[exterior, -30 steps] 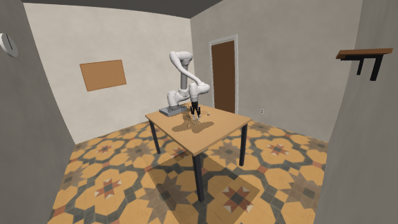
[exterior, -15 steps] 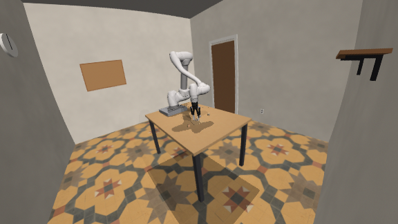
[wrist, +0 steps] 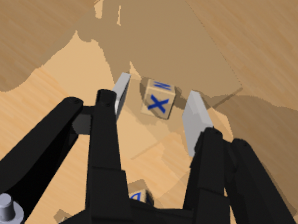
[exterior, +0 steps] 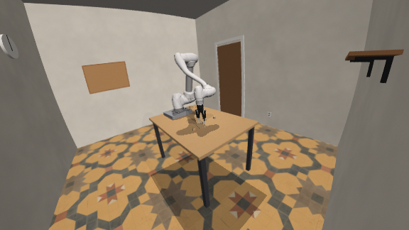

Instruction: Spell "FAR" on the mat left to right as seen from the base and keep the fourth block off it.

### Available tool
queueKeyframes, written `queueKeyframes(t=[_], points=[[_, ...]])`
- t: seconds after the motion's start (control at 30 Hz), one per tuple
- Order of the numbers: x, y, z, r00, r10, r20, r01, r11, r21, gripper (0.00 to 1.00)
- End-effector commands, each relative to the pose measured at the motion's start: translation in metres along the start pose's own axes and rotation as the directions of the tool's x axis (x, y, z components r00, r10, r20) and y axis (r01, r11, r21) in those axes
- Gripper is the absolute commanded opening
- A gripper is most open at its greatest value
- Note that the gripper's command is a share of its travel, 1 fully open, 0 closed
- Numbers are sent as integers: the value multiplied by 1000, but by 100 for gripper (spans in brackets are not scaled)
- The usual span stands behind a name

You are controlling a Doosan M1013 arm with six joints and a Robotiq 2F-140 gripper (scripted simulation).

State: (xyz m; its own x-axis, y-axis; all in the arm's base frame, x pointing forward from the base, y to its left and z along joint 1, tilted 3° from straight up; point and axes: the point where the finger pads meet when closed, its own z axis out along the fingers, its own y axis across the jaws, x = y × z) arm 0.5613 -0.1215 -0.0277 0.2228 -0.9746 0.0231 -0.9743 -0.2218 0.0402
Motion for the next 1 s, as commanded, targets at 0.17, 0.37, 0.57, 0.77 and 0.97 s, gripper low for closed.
queueKeyframes(t=[0.17, 0.37, 0.57, 0.77, 0.97], points=[[0, 4, 5, 1000, 3, 1, -3, 1000, -6, 37], [0, 4, 5, 1000, 3, 1, -3, 1000, -6, 37], [0, 4, 5, 1000, 3, 1, -3, 1000, -6, 25], [0, 4, 5, 1000, 3, 1, -3, 1000, -6, 25], [0, 4, 5, 1000, 3, 1, -3, 1000, -6, 25]])
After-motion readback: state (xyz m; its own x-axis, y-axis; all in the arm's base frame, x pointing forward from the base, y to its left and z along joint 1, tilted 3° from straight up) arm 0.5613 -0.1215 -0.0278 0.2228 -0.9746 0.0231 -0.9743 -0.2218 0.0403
